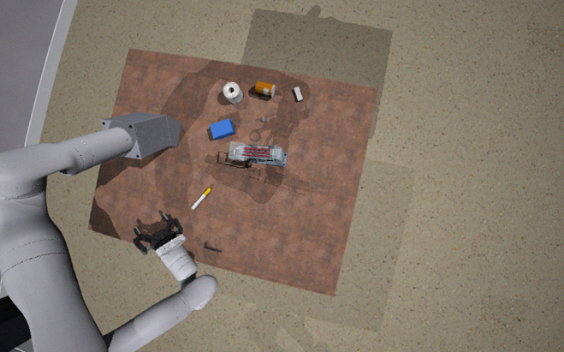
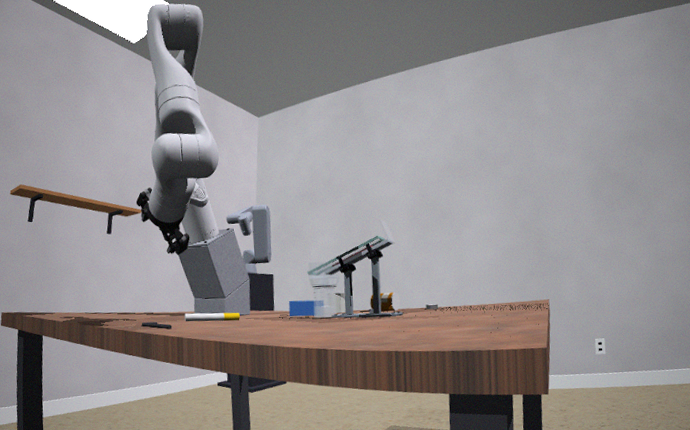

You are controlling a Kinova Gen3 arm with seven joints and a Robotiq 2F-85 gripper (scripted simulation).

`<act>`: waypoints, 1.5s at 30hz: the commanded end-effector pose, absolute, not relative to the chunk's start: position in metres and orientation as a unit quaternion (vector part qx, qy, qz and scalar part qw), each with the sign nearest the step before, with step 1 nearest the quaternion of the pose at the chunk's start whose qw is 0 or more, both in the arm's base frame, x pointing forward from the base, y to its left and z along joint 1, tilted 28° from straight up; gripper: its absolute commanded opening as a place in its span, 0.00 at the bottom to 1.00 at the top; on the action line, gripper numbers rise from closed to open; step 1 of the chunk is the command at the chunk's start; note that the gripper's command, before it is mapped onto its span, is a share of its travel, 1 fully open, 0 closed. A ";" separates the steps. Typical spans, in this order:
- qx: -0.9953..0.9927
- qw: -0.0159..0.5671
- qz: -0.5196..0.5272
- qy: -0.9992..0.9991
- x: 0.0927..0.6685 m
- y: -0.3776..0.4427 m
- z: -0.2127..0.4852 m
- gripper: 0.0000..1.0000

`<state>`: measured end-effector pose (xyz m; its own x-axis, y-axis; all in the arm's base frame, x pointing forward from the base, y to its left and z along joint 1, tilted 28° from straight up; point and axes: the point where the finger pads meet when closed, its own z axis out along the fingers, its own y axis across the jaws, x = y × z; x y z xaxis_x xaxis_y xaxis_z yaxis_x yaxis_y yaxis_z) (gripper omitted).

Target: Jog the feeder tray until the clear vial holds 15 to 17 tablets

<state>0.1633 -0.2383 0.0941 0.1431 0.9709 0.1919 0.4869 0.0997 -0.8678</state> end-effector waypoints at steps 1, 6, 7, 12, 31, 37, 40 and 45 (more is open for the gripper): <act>-0.613 0.442 0.273 -0.595 0.164 -0.238 0.095 1.00; -0.613 0.442 0.273 -0.595 0.164 -0.238 0.095 1.00; -0.613 0.442 0.273 -0.595 0.164 -0.238 0.095 1.00; -0.613 0.442 0.273 -0.595 0.164 -0.238 0.095 1.00; -0.482 0.342 0.299 -0.749 0.273 -0.223 0.071 0.00; -0.367 0.263 0.305 -0.838 0.356 -0.184 0.059 0.00; -0.300 0.220 0.304 -0.877 0.399 -0.153 0.055 0.00; -0.197 0.154 0.296 -0.922 0.463 -0.085 0.053 0.00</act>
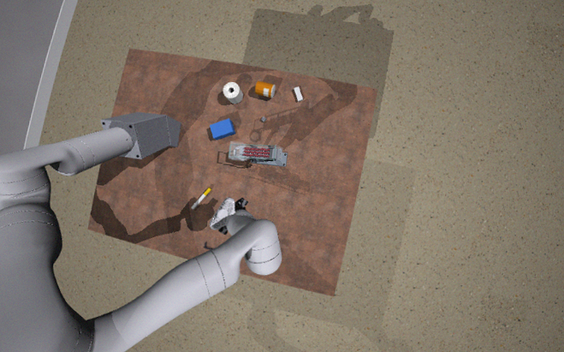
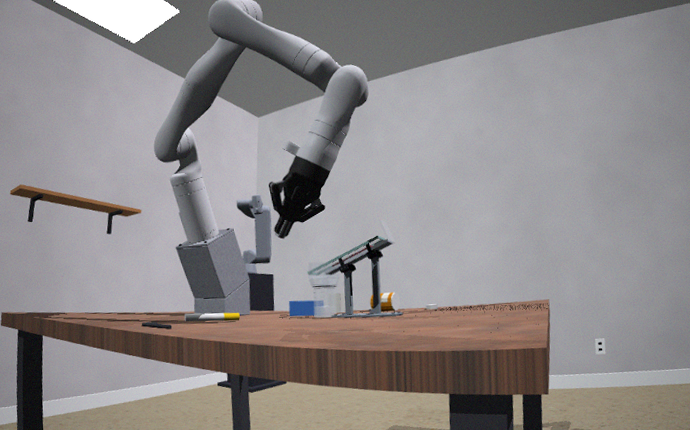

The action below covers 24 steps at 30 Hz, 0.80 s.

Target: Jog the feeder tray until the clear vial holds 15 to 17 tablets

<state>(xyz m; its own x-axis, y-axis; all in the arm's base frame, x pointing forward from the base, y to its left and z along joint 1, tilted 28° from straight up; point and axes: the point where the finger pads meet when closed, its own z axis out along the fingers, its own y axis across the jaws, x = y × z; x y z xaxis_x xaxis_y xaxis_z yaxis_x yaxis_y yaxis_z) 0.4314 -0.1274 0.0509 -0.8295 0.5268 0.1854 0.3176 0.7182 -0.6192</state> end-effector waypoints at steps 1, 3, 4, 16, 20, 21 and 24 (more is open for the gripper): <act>-0.163 0.133 0.291 -0.933 0.474 -0.071 0.053 0.00; -0.131 0.113 0.287 -0.942 0.495 -0.040 0.053 0.00; -0.100 0.095 0.282 -0.949 0.504 -0.024 0.054 0.00; 0.069 -0.007 0.246 -0.967 0.563 0.142 0.069 0.00; 0.081 -0.014 0.243 -0.967 0.565 0.154 0.070 0.00; 0.081 -0.014 0.243 -0.967 0.565 0.154 0.070 0.00; 0.081 -0.014 0.243 -0.967 0.565 0.154 0.070 0.00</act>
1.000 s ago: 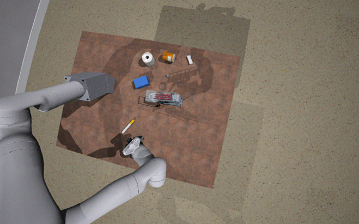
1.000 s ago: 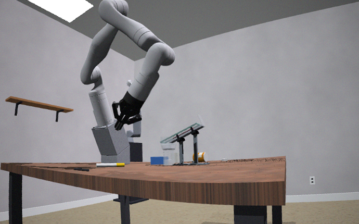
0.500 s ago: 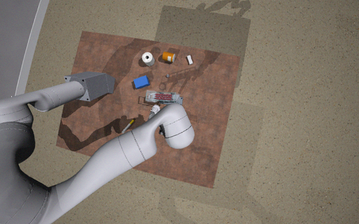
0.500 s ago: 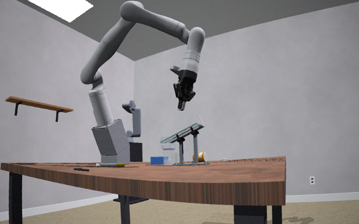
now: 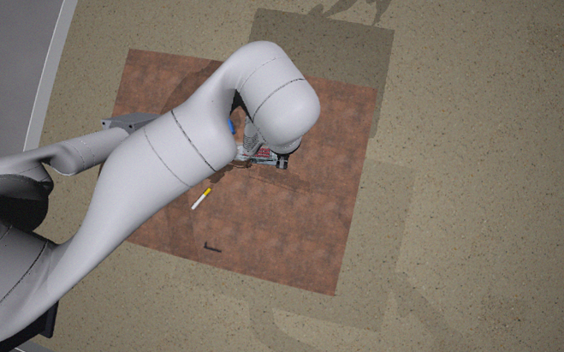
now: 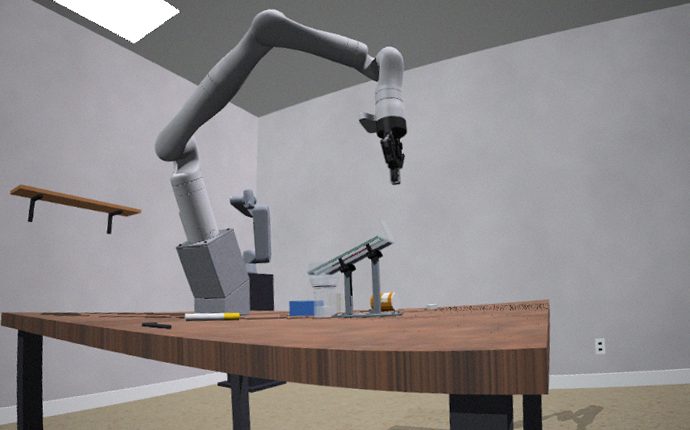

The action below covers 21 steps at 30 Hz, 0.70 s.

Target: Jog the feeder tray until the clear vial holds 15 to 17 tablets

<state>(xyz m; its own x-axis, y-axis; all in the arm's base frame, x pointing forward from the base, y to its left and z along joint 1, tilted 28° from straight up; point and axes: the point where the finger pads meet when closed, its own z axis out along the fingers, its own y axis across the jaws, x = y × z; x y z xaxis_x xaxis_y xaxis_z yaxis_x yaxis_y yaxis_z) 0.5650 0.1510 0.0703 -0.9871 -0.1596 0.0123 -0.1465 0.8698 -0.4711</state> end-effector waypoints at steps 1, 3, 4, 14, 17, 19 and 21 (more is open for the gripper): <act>-0.081 0.014 -0.243 0.967 0.565 0.154 0.070 0.00; -0.081 0.014 -0.243 0.967 0.565 0.154 0.070 0.00; -0.081 0.014 -0.243 0.967 0.565 0.154 0.070 0.00; -0.080 0.014 -0.241 0.967 0.566 0.147 0.058 0.00; -0.080 0.014 -0.241 0.967 0.566 0.146 0.055 0.00; -0.080 0.014 -0.241 0.967 0.567 0.142 0.047 0.00; -0.080 0.014 -0.241 0.967 0.567 0.137 0.038 0.00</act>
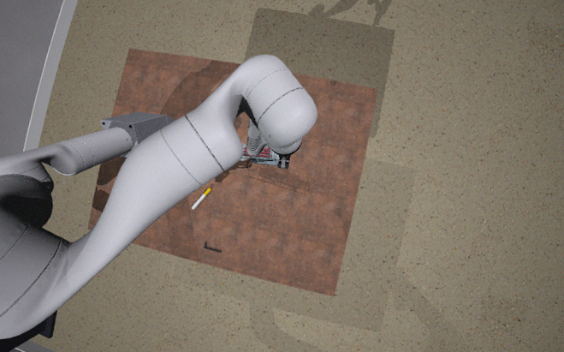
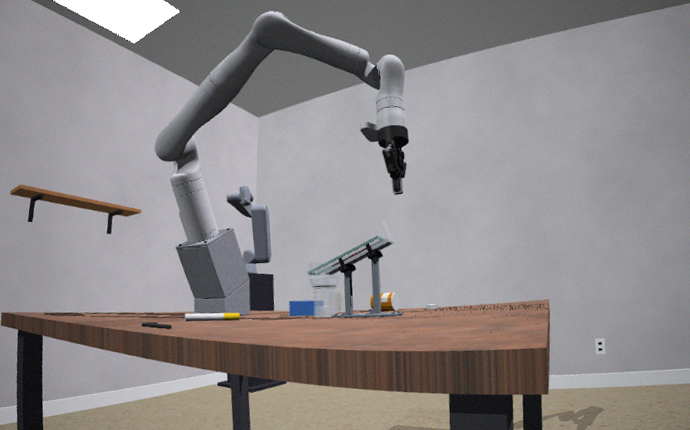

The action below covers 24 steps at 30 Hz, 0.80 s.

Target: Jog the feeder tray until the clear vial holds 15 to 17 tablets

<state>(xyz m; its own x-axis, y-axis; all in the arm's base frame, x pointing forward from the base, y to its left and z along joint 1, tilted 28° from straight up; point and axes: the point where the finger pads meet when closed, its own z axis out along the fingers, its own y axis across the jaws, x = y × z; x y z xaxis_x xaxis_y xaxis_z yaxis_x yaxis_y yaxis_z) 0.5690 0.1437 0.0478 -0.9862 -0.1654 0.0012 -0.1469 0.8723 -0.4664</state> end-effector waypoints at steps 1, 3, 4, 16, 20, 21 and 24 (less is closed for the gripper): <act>-0.080 0.014 -0.241 0.967 0.568 0.134 0.033 0.00; -0.080 0.014 -0.241 0.967 0.569 0.129 0.023 0.00; -0.080 0.014 -0.241 0.967 0.569 0.126 0.017 0.00; -0.080 0.014 -0.241 0.967 0.572 0.103 -0.025 0.00; -0.080 0.014 -0.241 0.967 0.573 0.100 -0.030 0.00; -0.080 0.014 -0.241 0.967 0.573 0.100 -0.031 0.00; -0.080 0.014 -0.241 0.967 0.572 0.100 -0.031 0.00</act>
<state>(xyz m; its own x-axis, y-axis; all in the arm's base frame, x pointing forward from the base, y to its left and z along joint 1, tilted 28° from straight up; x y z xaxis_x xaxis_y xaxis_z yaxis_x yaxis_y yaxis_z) 0.5727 0.0997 -0.0304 -0.9868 -0.1613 0.0104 -0.1473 0.8706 -0.4695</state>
